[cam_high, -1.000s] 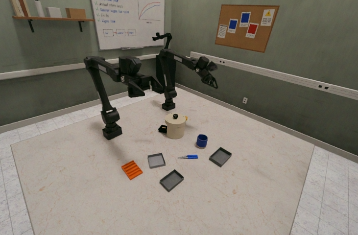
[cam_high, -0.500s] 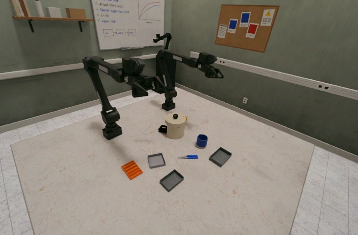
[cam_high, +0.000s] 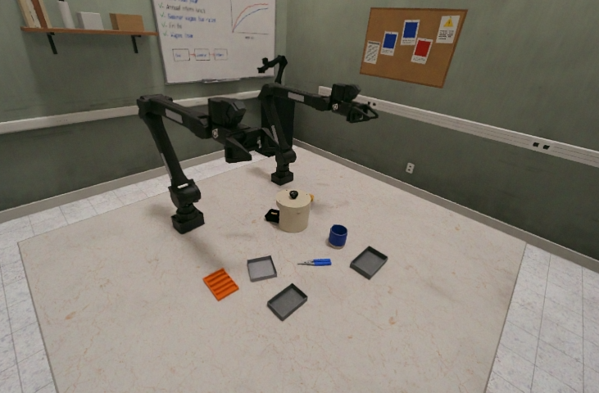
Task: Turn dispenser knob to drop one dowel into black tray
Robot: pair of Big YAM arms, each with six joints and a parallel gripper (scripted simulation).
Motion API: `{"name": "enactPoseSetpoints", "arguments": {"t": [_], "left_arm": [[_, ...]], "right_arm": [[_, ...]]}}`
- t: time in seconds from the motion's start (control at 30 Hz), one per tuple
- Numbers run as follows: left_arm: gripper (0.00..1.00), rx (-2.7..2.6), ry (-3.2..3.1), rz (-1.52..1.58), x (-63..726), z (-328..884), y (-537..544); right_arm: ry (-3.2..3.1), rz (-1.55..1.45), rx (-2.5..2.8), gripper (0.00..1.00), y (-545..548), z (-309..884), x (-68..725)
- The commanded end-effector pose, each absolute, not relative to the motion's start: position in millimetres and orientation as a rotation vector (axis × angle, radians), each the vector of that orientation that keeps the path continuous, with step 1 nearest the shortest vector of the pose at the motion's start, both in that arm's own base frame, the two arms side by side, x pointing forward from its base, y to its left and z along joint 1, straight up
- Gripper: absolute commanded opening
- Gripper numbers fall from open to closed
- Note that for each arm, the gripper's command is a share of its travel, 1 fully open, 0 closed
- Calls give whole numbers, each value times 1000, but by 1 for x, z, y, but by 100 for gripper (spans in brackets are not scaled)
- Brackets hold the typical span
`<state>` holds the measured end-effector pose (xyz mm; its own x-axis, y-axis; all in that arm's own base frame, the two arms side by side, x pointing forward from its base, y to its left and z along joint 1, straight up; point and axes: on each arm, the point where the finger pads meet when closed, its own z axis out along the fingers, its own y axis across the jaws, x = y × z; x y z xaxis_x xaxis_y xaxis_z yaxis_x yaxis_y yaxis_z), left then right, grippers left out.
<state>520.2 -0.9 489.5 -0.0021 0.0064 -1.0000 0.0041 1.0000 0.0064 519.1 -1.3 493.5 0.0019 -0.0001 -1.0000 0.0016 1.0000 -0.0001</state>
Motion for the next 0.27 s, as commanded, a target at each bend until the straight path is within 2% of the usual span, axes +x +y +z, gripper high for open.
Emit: {"name": "enactPoseSetpoints", "arguments": {"t": [0.0,0.23], "left_arm": [[69,-23,1454,4,506,554,9],[69,-22,1488,2,520,537,9]], "right_arm": [[1522,1,-21,100,6,512,511],[1525,-2,-18,100,4,512,515]]}}
